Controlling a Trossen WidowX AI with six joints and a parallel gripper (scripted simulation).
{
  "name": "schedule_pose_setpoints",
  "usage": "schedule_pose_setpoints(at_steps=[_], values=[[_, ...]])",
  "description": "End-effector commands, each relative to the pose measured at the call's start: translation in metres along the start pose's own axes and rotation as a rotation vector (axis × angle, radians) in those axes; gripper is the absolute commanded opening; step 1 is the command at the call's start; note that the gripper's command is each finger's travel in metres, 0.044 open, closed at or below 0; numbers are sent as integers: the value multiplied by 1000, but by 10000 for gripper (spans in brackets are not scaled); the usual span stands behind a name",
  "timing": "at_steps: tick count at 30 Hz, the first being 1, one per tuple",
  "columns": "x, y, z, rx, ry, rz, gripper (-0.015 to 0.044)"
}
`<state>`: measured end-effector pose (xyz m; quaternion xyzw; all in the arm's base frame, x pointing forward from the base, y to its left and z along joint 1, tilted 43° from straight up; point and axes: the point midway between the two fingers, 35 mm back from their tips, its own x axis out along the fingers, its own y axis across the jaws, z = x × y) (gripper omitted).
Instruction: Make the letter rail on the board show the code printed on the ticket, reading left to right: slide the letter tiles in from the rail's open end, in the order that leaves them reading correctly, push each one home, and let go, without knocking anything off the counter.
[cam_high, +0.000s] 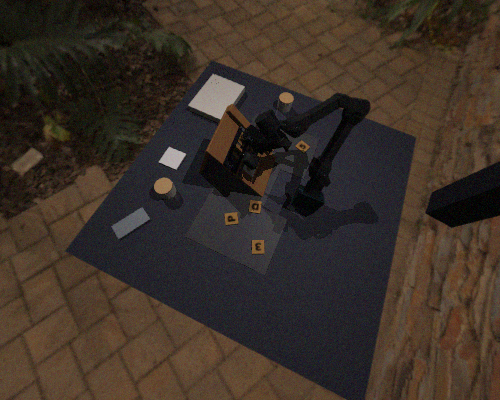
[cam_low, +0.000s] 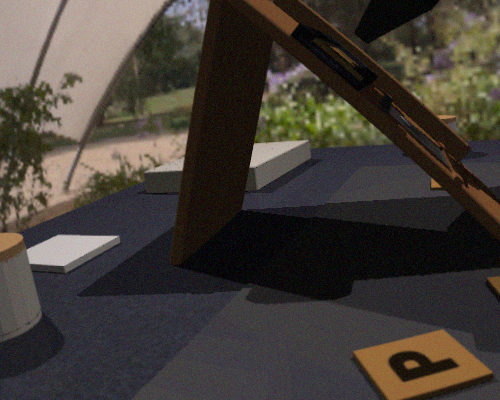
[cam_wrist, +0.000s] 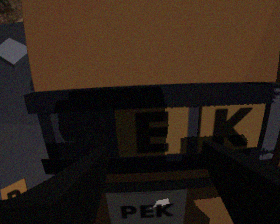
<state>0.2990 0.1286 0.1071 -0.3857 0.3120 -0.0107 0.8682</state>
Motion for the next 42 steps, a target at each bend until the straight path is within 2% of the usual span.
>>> schedule_pose_setpoints(at_steps=[1, 26, 37, 42], values=[[-3, 0, 0, 5, -1, -1, 295], [-18, 0, 2, 4, -1, 0, 295], [-15, 0, 1, 0, 1, 1, 6], [-15, 0, 1, 0, 1, 1, 0]])
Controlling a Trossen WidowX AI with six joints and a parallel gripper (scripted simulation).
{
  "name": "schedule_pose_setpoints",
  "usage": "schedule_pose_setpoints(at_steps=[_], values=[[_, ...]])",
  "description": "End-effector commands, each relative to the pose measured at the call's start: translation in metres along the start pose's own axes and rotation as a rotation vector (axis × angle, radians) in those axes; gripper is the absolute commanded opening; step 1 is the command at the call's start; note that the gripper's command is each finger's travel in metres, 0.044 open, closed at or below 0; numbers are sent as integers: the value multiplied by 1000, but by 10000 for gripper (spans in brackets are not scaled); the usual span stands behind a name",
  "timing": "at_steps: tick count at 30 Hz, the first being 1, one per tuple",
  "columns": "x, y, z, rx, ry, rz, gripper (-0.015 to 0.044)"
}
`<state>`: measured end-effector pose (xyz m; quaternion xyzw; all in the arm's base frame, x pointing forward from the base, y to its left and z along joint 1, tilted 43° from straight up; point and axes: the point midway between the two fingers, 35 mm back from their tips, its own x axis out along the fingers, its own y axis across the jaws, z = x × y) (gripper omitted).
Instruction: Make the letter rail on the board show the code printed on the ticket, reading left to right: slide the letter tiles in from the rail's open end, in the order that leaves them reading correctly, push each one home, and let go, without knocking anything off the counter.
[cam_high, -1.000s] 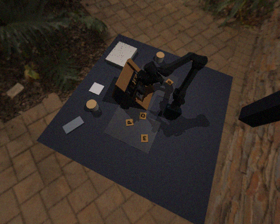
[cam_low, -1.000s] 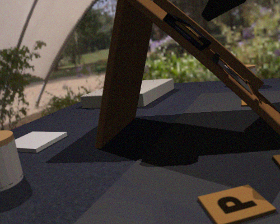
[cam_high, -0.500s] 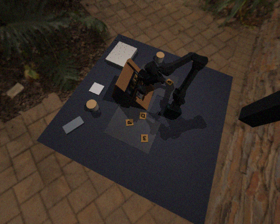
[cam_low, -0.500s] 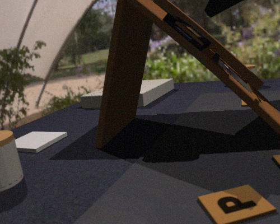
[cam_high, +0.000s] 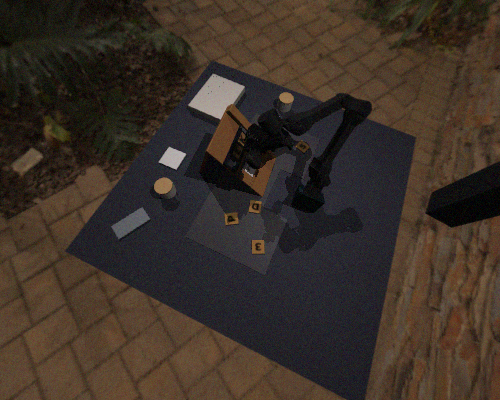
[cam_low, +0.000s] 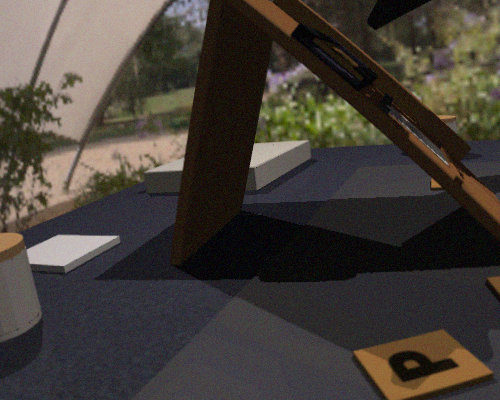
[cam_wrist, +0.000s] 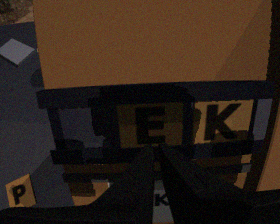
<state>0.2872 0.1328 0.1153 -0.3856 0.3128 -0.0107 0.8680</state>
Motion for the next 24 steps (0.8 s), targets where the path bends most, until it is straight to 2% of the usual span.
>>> schedule_pose_setpoints(at_steps=[1, 8, 16, 24], values=[[0, 0, 0, 0, -1, 0, 0], [3, 4, 5, -2, 50, 18, 0], [15, 24, 20, 1, 348, 62, 0], [17, 35, 23, 11, 663, 11, 0]])
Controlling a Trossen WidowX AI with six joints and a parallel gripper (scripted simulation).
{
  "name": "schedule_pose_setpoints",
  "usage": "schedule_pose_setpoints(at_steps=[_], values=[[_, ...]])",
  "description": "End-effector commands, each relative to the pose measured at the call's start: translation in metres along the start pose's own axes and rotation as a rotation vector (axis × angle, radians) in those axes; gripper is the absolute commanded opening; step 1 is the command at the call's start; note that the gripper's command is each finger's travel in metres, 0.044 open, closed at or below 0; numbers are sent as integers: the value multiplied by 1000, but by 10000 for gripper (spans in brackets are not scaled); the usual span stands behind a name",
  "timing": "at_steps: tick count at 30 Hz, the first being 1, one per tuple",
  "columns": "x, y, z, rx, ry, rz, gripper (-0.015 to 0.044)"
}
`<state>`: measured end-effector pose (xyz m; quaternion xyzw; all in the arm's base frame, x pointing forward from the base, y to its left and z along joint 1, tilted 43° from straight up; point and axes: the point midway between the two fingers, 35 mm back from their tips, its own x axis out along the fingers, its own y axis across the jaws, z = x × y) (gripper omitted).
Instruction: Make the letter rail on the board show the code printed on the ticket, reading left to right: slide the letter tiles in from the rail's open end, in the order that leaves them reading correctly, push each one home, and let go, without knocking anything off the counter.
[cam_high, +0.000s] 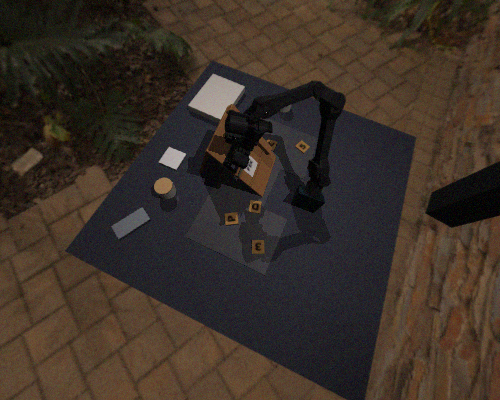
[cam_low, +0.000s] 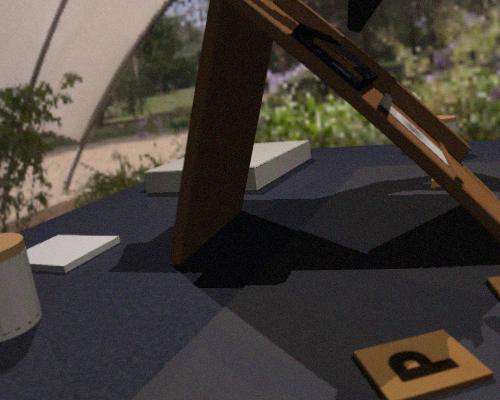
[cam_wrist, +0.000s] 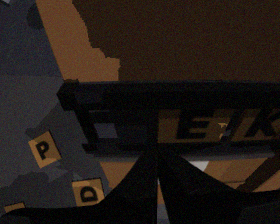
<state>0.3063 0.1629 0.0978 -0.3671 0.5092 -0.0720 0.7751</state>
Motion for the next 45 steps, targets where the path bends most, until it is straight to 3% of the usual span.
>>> schedule_pose_setpoints(at_steps=[1, 45], values=[[-1, 6, 2, 33, 232, -43, 0], [15, 5, 10, 35, 238, -46, 0]])
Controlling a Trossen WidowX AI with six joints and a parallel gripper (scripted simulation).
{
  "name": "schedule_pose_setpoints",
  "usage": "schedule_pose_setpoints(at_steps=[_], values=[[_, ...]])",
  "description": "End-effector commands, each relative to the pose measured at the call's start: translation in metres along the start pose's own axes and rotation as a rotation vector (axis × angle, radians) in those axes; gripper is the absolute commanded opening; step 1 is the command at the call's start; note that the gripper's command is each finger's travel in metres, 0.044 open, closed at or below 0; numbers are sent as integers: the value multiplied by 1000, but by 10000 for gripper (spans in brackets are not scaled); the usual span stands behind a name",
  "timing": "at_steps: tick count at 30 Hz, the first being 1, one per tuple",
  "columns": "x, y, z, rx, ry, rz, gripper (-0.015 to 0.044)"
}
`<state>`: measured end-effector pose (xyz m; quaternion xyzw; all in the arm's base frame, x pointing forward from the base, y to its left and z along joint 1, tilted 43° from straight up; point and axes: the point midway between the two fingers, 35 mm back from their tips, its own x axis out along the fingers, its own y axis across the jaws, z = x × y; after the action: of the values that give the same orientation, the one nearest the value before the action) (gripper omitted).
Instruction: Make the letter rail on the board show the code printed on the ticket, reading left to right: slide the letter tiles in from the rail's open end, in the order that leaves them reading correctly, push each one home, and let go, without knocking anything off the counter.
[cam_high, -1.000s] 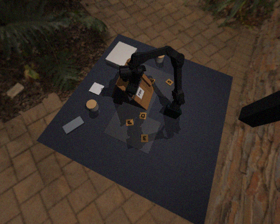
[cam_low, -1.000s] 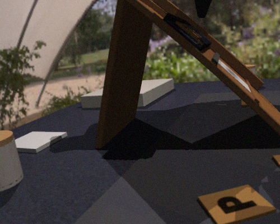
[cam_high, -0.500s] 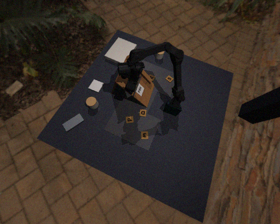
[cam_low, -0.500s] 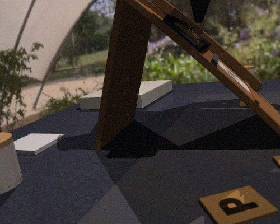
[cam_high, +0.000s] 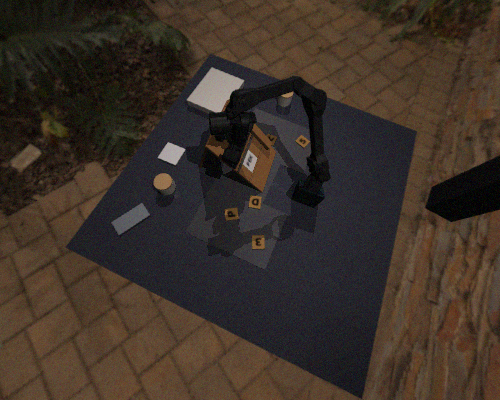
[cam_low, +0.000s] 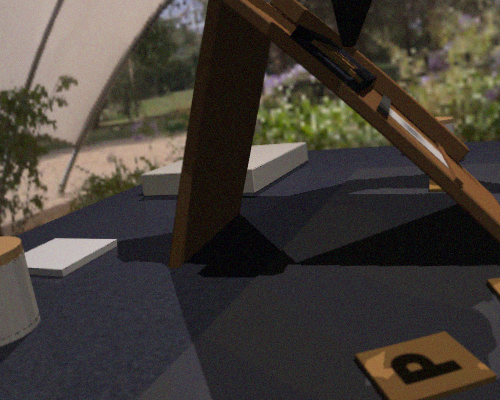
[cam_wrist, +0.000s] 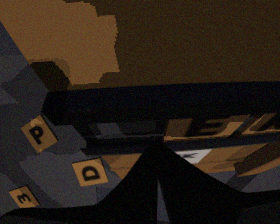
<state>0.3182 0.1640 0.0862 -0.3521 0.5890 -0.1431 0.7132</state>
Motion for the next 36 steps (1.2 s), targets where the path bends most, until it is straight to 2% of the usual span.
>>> schedule_pose_setpoints(at_steps=[1, 36], values=[[1, 0, 2, -4, -4, -1, 0], [10, -3, 10, -3, -5, -1, 0]])
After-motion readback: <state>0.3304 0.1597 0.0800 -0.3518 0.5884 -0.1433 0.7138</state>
